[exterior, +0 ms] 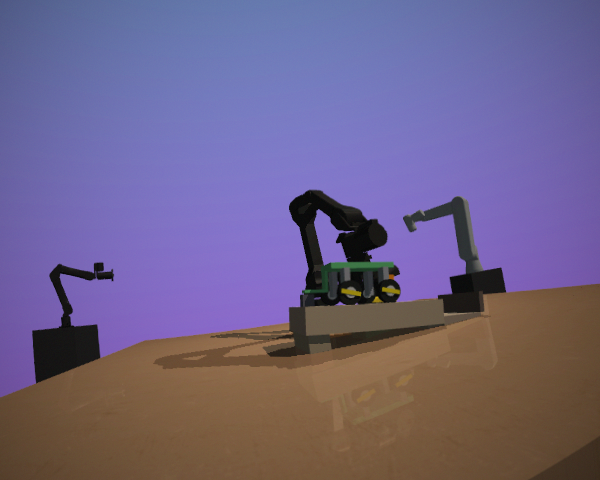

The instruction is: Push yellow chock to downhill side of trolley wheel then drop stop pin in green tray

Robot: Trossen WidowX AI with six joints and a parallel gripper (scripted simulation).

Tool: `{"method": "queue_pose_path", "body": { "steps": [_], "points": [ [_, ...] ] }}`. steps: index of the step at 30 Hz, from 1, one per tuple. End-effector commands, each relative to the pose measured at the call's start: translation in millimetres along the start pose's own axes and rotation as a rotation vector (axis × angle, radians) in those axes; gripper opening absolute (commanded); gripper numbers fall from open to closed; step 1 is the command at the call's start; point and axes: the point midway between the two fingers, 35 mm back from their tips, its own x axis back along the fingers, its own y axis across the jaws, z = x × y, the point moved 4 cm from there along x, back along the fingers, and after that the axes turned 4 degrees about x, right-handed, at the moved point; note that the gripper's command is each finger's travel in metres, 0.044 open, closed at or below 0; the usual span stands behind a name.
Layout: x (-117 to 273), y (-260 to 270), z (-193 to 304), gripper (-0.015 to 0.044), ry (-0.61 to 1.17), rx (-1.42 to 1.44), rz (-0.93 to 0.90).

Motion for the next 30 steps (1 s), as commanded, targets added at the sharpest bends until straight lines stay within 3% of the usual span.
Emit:
{"method": "queue_pose_path", "body": {
  "steps": [1, 21, 27, 30],
  "points": [
    [-1.6, 2.3, 0.1, 0.0190, 0.000, 0.004, -0.002],
    [-7.1, 11.2, 0.2, 0.0190, 0.000, 0.004, -0.003],
    [-6.2, 10.5, -0.1, 0.0340, 0.001, 0.000, -0.002],
    [-6.2, 10.5, -0.1, 0.0340, 0.001, 0.000, -0.002]
  ]
}}
